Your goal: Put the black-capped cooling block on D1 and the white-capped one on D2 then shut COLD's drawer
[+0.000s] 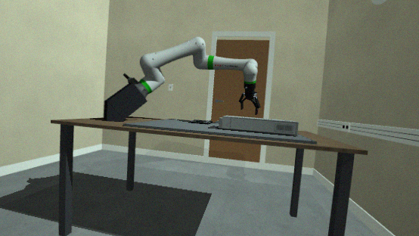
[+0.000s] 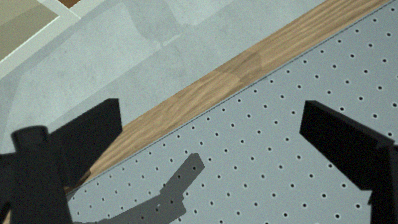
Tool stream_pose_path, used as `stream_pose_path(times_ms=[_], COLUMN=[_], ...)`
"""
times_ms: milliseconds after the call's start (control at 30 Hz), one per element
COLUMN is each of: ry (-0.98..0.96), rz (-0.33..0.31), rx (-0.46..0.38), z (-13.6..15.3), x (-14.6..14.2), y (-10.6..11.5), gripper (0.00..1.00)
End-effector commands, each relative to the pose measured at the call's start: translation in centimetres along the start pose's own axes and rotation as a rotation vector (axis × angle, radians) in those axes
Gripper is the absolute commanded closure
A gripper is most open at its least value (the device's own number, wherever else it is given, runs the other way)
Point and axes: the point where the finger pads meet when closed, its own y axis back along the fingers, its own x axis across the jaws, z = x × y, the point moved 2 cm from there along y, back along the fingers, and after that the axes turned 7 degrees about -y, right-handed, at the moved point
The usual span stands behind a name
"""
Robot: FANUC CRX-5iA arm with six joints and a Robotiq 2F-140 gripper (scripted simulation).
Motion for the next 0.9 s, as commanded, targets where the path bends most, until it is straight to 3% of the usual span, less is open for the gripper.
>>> stream_pose_path(times_ms=[0, 33, 67, 133, 333, 433, 767, 867], ry=[0.001, 0.001, -0.018, -0.056, -0.057, -0.118, -0.119, -0.181], rz=[0.001, 0.001, 0.017, 0.047, 0.048, 0.091, 0.092, 0.135], rx=[0.001, 0.001, -0.01, -0.031, -0.032, -0.062, -0.062, -0.09], z=[-0.1, -0.1, 0.1, 0.6, 2.1, 2.8, 4.9, 5.7], x=[0.0, 0.0, 0.0, 0.1, 0.4, 0.4, 0.6, 0.5], y=[0.1, 0.1, 0.4, 1.0, 2.9, 3.8, 6.1, 7.0], gripper=[0.0, 0.0, 0.65, 0.65, 0.65, 0.65, 0.65, 0.65])
